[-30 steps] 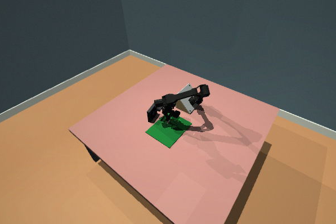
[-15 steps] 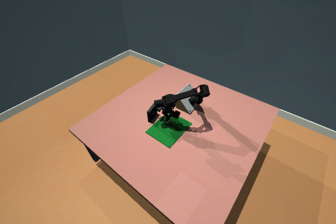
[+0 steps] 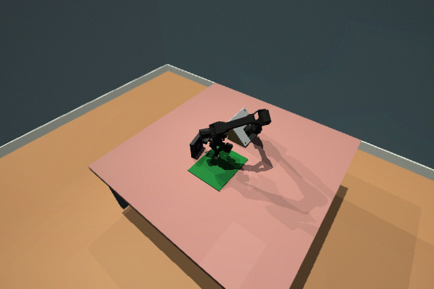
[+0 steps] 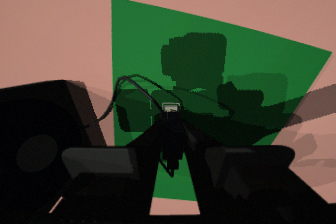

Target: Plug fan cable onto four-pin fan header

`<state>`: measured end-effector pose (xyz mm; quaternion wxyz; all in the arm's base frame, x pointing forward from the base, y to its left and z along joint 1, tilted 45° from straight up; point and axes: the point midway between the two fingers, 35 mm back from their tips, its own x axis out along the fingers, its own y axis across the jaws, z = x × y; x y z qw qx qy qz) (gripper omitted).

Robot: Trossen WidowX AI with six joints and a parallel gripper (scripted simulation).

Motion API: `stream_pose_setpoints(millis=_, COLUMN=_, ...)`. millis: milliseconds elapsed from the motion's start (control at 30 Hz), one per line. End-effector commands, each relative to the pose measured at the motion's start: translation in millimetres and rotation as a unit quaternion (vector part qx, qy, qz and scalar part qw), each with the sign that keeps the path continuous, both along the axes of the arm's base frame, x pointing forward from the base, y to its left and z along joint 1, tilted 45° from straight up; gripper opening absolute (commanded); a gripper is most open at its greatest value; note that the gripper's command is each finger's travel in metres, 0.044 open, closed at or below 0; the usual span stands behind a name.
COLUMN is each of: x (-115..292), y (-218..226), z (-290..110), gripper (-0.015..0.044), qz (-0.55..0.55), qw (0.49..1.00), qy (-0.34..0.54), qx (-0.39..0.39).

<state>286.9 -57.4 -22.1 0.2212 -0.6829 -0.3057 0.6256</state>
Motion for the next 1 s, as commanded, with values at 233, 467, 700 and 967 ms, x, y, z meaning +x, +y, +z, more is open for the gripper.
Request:
stream_pose_setpoints(millis=233, x=0, y=5, z=-4, gripper=0.0, qz=-0.001, qw=1.0, qy=0.001, qx=0.002)
stream_pose_setpoints(millis=467, x=0, y=8, z=-7, gripper=0.0, qz=-0.001, qw=1.0, qy=0.001, qx=0.002)
stream_pose_setpoints(millis=700, x=1, y=10, z=-10, gripper=0.0, qz=-0.001, qw=1.0, qy=0.001, qx=0.002)
stream_pose_setpoints(millis=967, x=1, y=13, z=-13, gripper=0.0, qz=-0.001, qw=1.0, qy=0.001, qx=0.002)
